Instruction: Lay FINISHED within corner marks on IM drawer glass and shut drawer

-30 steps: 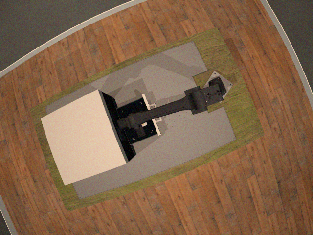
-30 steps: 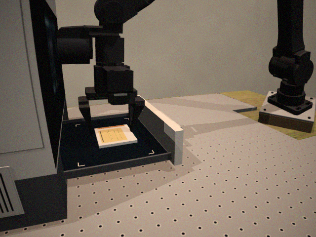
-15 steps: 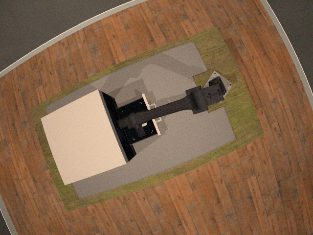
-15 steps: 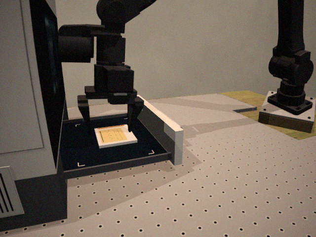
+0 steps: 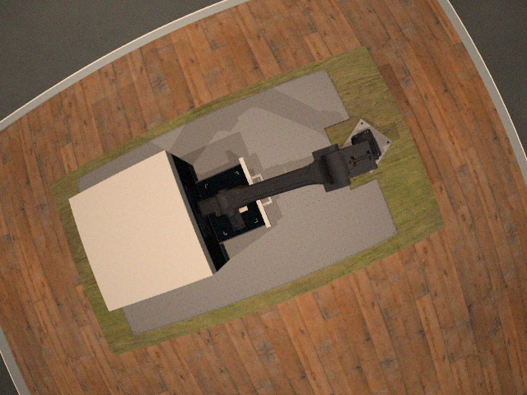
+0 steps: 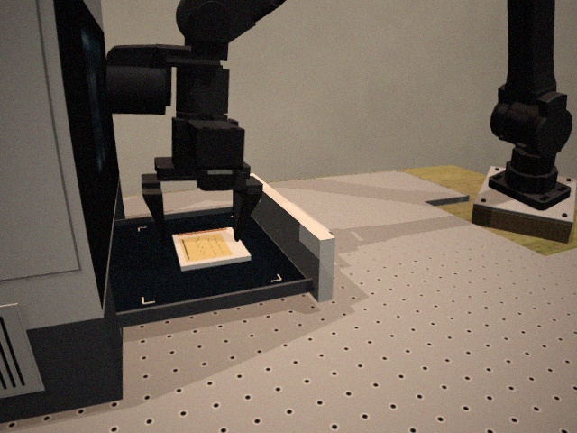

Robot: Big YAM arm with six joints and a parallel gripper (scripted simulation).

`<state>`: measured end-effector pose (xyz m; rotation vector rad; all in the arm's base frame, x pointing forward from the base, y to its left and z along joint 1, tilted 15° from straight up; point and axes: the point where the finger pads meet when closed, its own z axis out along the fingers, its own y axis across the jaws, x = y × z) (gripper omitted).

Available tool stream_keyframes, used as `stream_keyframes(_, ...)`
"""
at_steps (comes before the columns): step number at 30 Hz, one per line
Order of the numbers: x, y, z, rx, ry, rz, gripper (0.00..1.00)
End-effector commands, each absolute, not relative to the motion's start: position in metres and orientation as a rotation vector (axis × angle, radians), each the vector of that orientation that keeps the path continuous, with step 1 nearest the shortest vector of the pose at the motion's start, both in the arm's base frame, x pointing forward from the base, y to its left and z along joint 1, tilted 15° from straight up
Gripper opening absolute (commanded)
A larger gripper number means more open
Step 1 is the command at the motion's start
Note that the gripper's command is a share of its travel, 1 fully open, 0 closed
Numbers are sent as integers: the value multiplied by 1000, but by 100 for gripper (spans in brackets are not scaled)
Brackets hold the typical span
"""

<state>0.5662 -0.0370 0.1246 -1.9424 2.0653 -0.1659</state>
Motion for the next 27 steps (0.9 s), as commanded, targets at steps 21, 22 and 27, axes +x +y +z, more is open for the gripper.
stream_keyframes(21, 567, -37, 114, -1937, 2080, -148, 92)
stream_keyframes(22, 567, -37, 114, -1937, 2080, -148, 92)
stream_keyframes(27, 570, -37, 124, -1916, 2063, -184, 92)
